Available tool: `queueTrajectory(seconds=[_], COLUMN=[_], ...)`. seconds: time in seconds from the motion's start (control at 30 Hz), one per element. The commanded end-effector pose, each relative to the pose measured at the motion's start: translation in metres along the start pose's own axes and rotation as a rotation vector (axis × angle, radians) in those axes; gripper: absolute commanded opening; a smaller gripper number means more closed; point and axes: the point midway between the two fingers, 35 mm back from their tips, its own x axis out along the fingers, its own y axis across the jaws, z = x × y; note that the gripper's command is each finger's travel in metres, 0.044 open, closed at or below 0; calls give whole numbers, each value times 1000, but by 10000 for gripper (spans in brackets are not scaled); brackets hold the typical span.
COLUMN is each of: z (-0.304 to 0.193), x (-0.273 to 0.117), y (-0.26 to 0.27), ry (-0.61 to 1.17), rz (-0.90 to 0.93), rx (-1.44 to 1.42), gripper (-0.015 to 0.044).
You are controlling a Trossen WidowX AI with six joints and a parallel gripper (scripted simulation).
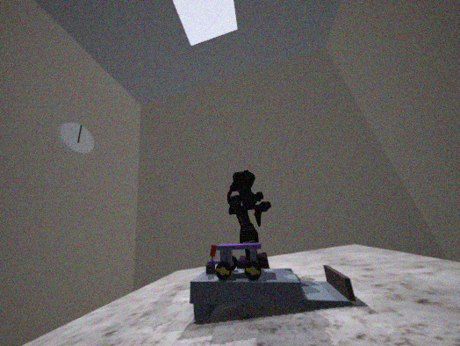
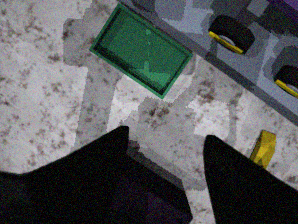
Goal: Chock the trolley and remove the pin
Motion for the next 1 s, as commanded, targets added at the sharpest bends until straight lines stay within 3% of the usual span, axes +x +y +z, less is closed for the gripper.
queueTrajectory(seconds=[0.0,0.97], z=[0,-47], x=[9,48], y=[-14,-122], ry=[36,206], rz=[-11,75], rx=[-116,-919], gripper=[190,190])
